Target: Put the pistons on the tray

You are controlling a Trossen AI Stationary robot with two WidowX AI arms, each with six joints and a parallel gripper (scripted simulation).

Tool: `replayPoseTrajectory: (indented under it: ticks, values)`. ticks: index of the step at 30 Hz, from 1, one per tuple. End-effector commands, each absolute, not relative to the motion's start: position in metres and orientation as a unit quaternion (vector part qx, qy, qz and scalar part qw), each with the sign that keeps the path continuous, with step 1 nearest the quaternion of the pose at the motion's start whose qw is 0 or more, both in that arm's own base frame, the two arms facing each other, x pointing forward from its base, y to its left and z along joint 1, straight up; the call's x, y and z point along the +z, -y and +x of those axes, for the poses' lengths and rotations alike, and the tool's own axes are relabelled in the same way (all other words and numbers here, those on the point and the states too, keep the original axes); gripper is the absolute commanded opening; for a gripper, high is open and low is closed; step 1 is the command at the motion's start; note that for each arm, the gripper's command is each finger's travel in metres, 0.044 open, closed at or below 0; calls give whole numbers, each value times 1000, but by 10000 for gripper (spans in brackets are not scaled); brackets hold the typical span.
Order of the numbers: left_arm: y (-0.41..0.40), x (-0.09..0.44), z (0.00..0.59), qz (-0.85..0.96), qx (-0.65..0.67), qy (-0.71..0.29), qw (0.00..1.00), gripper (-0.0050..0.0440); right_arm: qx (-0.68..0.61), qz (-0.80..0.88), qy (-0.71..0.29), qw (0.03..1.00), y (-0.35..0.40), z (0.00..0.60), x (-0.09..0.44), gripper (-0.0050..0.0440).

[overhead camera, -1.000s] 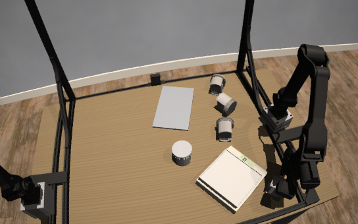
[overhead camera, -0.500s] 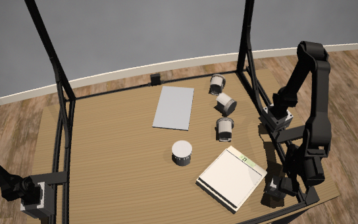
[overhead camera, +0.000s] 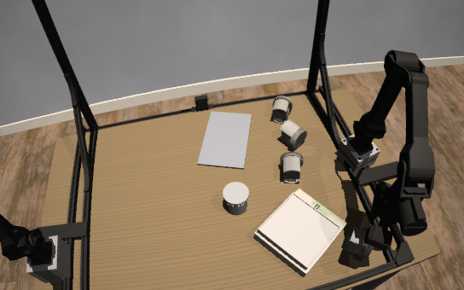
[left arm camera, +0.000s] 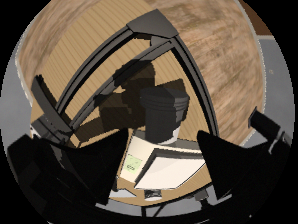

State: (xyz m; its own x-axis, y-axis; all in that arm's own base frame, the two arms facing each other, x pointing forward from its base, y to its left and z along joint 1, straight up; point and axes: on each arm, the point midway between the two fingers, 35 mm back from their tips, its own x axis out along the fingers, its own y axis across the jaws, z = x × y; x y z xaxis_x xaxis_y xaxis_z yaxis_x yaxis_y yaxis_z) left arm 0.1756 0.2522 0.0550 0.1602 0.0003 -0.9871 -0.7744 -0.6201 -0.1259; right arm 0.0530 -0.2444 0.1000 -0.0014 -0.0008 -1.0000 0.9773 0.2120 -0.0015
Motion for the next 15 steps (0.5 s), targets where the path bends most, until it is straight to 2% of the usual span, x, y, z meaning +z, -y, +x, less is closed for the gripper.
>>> replayPoseTrajectory:
  ticks: [1, 15]
  values:
    - [-255, 71, 177, -687, 580, -277, 339, 378, -444, 444, -551, 551, 244, 53, 100, 440]
    - [-255, 131, 177, -687, 580, -277, 339, 378, -444, 444, -551, 551, 244, 53, 100, 440]
